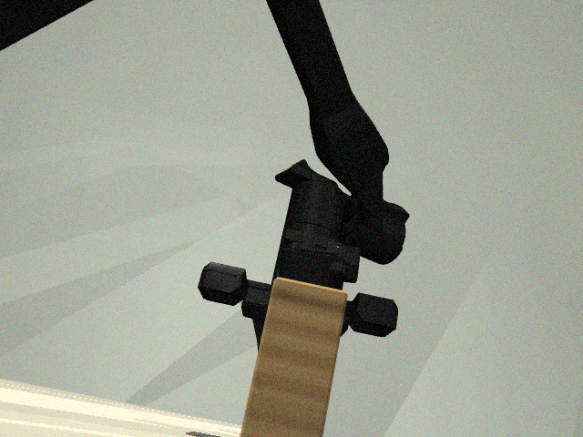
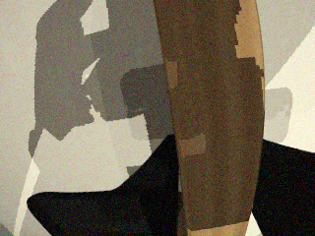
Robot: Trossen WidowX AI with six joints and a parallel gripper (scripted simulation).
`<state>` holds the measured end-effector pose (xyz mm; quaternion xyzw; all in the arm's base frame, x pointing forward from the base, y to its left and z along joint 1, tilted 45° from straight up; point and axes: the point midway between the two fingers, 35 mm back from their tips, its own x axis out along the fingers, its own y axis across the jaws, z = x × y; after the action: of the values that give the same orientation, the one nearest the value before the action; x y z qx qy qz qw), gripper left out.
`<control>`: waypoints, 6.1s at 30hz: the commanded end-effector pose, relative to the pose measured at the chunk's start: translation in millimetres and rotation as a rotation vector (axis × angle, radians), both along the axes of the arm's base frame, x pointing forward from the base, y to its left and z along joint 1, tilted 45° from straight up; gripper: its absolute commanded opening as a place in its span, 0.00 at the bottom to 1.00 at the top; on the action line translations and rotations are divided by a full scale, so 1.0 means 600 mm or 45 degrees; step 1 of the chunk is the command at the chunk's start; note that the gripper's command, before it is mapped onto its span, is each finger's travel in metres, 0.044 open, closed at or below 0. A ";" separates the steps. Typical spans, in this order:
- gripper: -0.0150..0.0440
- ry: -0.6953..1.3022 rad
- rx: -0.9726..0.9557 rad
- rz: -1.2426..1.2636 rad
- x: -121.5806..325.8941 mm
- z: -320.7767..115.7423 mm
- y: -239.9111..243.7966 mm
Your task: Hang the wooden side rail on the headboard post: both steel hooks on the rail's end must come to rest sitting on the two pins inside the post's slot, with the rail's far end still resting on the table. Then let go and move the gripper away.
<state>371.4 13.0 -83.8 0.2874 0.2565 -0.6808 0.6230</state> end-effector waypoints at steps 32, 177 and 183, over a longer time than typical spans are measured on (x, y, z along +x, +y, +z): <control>0.25 -0.015 0.007 0.016 0.007 -0.002 0.014; 0.25 -0.015 0.007 0.016 0.008 -0.021 0.018; 0.25 -0.015 0.007 0.016 0.008 -0.022 0.017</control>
<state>376.0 19.5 -96.1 0.2910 0.2526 -0.6784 0.6255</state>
